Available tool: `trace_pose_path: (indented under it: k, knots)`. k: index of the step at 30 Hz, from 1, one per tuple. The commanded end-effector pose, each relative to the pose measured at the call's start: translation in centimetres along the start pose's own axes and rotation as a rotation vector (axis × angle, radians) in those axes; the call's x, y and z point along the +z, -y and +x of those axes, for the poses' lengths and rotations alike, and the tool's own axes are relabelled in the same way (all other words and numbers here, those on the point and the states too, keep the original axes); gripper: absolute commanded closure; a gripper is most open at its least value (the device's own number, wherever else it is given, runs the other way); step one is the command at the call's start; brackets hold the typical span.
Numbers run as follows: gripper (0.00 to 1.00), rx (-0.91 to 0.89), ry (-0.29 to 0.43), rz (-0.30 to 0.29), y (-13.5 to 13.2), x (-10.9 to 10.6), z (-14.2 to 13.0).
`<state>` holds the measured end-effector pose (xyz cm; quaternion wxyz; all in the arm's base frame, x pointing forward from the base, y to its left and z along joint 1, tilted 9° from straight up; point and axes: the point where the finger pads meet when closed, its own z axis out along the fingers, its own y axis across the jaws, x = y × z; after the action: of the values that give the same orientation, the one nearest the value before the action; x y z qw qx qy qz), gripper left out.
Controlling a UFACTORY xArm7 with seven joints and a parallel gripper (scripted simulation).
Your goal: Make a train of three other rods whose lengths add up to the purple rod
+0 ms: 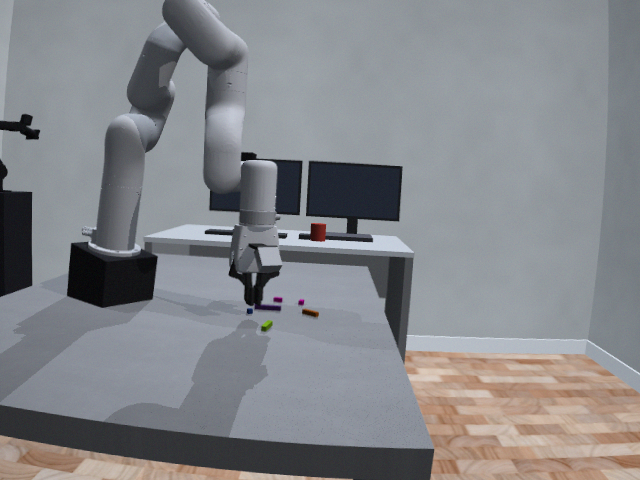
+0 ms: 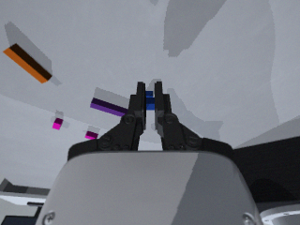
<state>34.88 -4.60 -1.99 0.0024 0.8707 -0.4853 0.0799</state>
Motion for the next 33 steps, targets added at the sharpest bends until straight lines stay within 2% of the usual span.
trace_pose_path:
  k: [1, 33]
  knots:
    - [0.96, 0.0, -0.002, 0.003, 0.13, 0.68, 0.09]
    - [0.96, 0.0, -0.002, 0.003, 0.12, 1.08, 0.09]
